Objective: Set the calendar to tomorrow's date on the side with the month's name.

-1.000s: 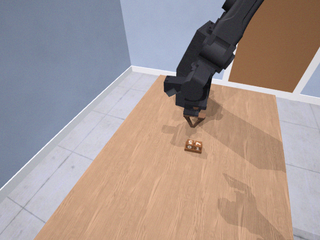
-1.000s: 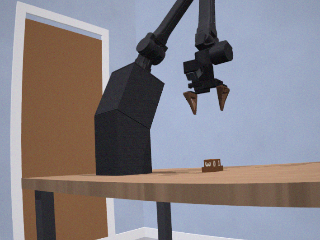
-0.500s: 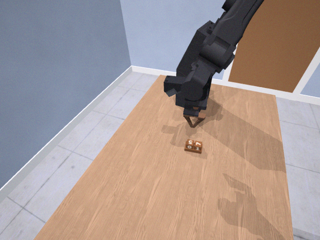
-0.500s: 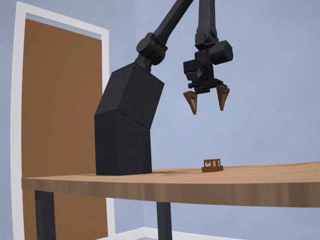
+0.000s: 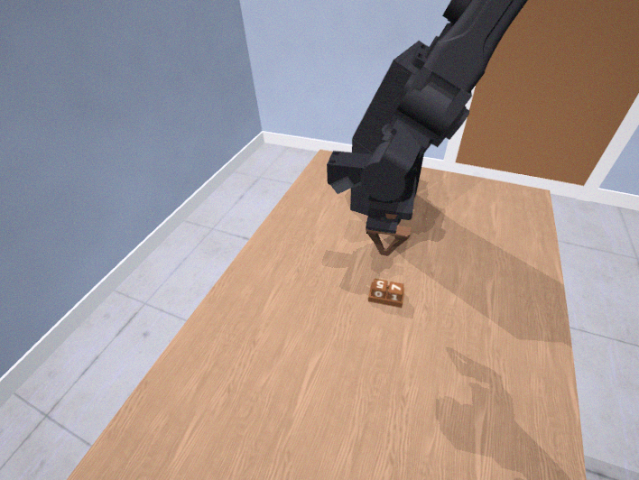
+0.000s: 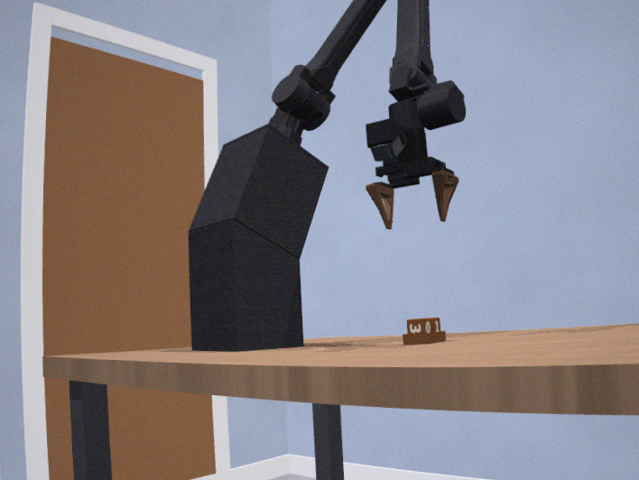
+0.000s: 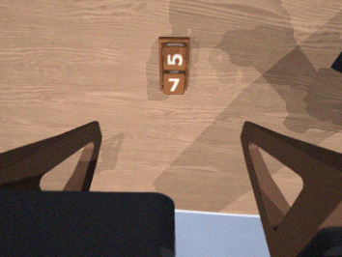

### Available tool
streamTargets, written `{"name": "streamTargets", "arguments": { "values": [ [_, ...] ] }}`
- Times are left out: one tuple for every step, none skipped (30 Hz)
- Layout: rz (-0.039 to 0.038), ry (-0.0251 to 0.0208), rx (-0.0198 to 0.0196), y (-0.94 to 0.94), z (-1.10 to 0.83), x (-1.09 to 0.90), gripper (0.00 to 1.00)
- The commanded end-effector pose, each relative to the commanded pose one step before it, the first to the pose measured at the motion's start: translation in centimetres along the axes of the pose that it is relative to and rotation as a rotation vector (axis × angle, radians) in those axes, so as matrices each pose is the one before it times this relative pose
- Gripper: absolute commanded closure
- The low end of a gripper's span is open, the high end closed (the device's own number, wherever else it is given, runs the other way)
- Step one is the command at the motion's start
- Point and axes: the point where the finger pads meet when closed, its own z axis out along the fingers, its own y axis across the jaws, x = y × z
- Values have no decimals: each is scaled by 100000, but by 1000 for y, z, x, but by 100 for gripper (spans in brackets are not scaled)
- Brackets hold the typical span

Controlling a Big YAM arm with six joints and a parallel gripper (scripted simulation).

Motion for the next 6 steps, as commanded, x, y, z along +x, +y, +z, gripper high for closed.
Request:
{"name": "streamTargets", "arguments": {
  "values": [
    [1152,-163,-875,275,-690,-607,0],
    [0,0,0,0,0,0,0],
    [0,0,0,0,0,0,0],
    [0,0,0,0,0,0,0],
    [0,0,0,0,0,0,0],
    [0,0,0,0,0,0,0]
  ]
}}
